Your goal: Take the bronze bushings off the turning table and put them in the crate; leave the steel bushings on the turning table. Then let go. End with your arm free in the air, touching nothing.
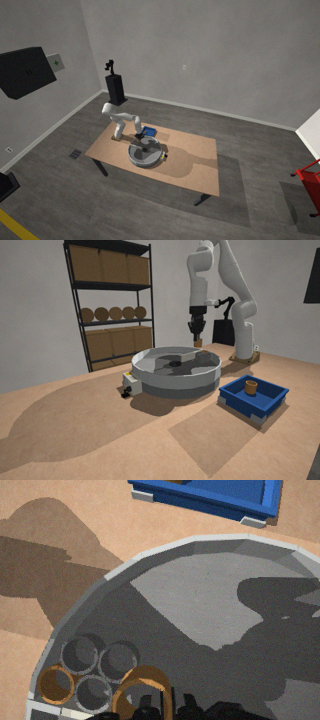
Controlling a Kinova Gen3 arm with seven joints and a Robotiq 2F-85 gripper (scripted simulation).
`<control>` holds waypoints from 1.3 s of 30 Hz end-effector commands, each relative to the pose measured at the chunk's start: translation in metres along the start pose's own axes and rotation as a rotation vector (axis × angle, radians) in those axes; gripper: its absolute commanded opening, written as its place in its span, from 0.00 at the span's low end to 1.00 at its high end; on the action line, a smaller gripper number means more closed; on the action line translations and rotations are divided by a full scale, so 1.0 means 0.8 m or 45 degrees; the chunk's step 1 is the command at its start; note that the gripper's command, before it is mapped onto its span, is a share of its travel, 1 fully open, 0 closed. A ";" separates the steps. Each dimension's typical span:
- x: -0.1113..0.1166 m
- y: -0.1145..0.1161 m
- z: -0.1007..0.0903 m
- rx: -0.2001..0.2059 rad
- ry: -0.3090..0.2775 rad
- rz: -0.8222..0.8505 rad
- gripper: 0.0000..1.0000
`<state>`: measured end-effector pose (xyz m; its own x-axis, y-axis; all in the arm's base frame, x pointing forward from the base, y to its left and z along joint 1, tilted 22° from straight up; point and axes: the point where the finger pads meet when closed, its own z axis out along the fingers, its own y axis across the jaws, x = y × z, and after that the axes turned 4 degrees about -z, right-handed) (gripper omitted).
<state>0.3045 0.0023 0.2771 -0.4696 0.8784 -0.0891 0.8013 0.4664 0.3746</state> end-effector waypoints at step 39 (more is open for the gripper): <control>0.156 0.091 0.005 0.016 -0.018 -0.036 0.00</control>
<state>0.3055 0.1441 0.2921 -0.4832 0.8702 -0.0957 0.7943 0.4818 0.3701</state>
